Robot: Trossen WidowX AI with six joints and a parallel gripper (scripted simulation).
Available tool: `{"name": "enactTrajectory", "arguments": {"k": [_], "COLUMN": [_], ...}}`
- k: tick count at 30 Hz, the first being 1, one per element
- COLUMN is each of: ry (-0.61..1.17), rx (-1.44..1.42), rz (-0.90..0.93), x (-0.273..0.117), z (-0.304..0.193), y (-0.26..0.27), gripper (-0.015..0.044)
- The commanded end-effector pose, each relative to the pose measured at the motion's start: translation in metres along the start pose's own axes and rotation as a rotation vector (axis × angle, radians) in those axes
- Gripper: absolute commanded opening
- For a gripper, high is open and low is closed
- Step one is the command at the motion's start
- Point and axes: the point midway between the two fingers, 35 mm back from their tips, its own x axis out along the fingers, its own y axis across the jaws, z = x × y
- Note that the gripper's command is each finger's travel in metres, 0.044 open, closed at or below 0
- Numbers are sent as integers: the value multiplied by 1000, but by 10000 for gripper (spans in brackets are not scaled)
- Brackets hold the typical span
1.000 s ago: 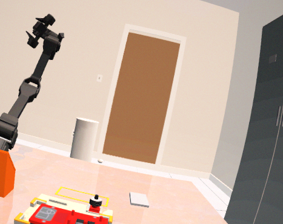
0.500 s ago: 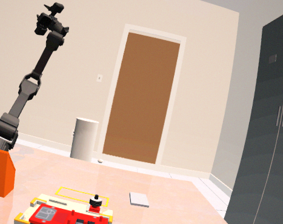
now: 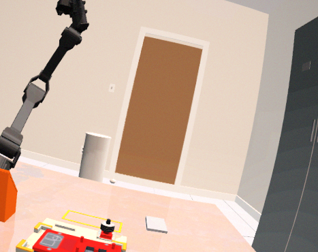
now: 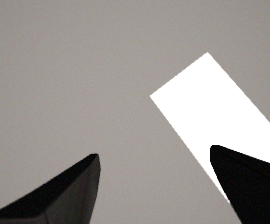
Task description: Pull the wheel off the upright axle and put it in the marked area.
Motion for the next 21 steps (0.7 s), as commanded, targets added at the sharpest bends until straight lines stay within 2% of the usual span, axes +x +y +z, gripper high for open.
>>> {"name": "enactTrajectory", "arguments": {"k": [1,10,21], "ry": [91,374,762], "rx": [-159,-511,-753], "rz": [-127,-400,-653], "x": [-9,-57,-154], "z": [-16,-52,-83], "y": [-52,-168,-277], "gripper": [300,300,300]}}
